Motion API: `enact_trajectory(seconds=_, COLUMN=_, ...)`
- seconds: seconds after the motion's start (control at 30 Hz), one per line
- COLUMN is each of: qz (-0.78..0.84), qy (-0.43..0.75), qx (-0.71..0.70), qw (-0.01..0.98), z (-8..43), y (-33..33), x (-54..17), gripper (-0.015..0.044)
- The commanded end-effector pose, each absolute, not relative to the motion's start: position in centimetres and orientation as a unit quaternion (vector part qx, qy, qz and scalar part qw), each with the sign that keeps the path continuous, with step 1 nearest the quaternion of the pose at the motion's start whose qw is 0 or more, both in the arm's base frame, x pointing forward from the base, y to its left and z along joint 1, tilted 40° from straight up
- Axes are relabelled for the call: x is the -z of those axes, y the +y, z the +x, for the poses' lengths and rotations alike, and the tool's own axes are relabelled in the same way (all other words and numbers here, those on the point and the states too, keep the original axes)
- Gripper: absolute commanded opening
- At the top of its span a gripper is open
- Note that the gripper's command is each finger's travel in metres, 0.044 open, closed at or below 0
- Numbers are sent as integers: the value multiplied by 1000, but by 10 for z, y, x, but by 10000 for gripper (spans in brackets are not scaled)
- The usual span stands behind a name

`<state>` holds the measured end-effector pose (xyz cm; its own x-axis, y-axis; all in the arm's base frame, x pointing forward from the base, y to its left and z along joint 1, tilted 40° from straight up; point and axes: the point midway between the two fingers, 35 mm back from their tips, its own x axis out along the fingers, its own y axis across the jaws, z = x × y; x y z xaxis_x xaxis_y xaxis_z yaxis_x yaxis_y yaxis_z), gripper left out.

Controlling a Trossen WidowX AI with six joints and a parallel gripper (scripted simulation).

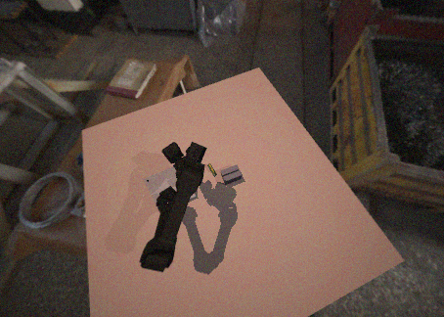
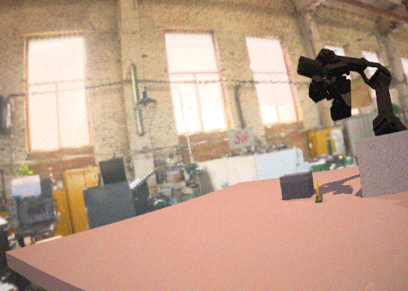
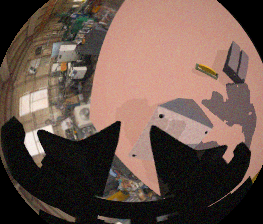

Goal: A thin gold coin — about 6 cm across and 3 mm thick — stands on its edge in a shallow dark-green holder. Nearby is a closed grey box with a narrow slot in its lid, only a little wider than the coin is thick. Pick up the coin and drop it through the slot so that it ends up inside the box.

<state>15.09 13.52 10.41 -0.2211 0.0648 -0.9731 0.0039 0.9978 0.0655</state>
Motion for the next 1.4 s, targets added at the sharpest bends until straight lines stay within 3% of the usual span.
enact_trajectory(seconds=0.0, qz=151, qy=664, qx=373, qw=630, z=210, y=100, x=-71, gripper=161)
enact_trajectory(seconds=0.6, qz=286, qy=323, qx=670, qw=604, z=263, y=50, x=-37, gripper=161)
enact_trajectory(seconds=1.37, qz=287, qy=319, qx=672, qw=604, z=258, y=46, x=-29, gripper=161)
